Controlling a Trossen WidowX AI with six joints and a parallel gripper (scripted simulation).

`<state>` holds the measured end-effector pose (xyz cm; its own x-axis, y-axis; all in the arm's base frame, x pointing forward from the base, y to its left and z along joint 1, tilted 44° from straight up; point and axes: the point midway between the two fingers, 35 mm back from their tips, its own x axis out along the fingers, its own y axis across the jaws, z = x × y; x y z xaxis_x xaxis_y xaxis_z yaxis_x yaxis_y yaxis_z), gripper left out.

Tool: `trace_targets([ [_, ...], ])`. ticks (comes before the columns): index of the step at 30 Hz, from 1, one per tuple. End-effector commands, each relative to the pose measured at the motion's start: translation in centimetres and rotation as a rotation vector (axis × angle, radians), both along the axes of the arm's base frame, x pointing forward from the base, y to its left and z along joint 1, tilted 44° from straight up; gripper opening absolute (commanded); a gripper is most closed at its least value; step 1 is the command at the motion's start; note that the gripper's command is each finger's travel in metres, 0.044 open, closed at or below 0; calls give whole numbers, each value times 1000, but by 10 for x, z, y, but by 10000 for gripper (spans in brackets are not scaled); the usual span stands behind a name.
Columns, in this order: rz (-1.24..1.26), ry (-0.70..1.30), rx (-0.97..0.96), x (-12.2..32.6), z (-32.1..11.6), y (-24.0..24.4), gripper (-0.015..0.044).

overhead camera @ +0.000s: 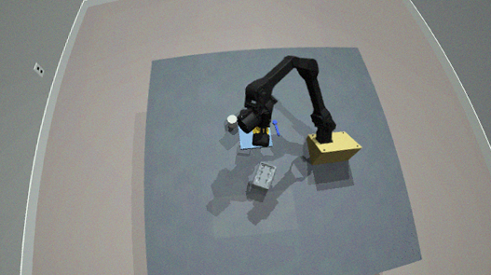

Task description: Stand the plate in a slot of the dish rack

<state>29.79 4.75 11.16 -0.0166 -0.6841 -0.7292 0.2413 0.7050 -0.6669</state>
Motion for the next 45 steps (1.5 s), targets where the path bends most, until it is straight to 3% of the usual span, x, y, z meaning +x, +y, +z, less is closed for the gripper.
trace_targets([
  [1,-83,-68,-2,-23,-24,24,0],
  [6,-186,-163,-13,-51,-46,45,0],
  [13,-190,-163,-11,-52,-48,46,0],
  [31,-97,169,263,-59,-93,19,0],
  [45,64,321,537,-62,-122,5,0],
])
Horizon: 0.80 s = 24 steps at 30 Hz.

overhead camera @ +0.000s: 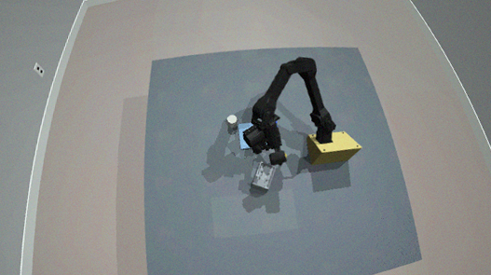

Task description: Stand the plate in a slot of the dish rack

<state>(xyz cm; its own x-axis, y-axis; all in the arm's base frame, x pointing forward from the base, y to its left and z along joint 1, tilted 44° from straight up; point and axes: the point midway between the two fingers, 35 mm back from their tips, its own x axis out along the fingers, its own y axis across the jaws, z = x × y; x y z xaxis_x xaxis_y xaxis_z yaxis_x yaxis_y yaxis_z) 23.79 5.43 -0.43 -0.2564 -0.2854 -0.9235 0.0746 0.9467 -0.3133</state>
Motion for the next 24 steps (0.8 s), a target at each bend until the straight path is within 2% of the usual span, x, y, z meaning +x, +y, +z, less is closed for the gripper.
trace_targets([
  [1,49,21,91,-2,-8,-3,0],
  [24,383,-64,520,-2,-35,-22,0],
])
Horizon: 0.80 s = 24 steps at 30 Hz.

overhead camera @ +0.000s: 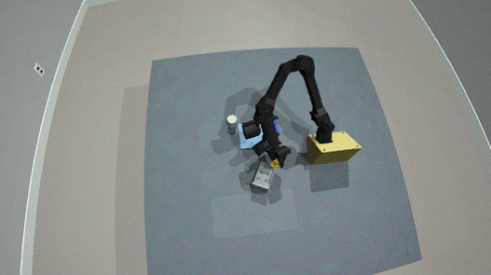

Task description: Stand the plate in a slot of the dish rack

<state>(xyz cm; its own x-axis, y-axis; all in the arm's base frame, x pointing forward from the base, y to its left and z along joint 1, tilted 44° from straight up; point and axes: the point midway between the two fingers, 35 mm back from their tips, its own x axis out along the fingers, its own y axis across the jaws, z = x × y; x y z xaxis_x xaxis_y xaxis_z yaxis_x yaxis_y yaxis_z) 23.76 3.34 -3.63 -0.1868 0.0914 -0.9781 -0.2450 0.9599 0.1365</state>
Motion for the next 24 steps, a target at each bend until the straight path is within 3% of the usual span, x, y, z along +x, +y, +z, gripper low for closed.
trace_targets([
  [1,64,-39,80,-1,-4,-2,0],
  [24,448,-430,373,2,-14,-21,0],
])
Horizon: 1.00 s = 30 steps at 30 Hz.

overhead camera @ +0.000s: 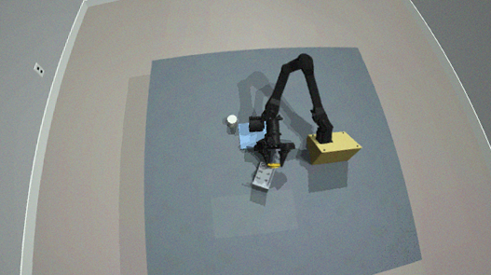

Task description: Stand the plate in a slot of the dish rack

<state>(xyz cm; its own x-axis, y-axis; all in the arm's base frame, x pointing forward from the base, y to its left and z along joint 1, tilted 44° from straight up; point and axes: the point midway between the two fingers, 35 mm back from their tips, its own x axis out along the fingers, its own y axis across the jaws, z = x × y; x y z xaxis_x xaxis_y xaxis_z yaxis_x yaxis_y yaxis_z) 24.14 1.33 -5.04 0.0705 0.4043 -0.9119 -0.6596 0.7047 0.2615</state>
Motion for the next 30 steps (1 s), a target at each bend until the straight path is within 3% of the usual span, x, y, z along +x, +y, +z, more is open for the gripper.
trace_targets([
  [1,64,-90,40,-1,0,-2,0],
  [25,414,-713,44,-4,14,-25,0],
  [30,424,-731,39,-5,14,-26,0],
])
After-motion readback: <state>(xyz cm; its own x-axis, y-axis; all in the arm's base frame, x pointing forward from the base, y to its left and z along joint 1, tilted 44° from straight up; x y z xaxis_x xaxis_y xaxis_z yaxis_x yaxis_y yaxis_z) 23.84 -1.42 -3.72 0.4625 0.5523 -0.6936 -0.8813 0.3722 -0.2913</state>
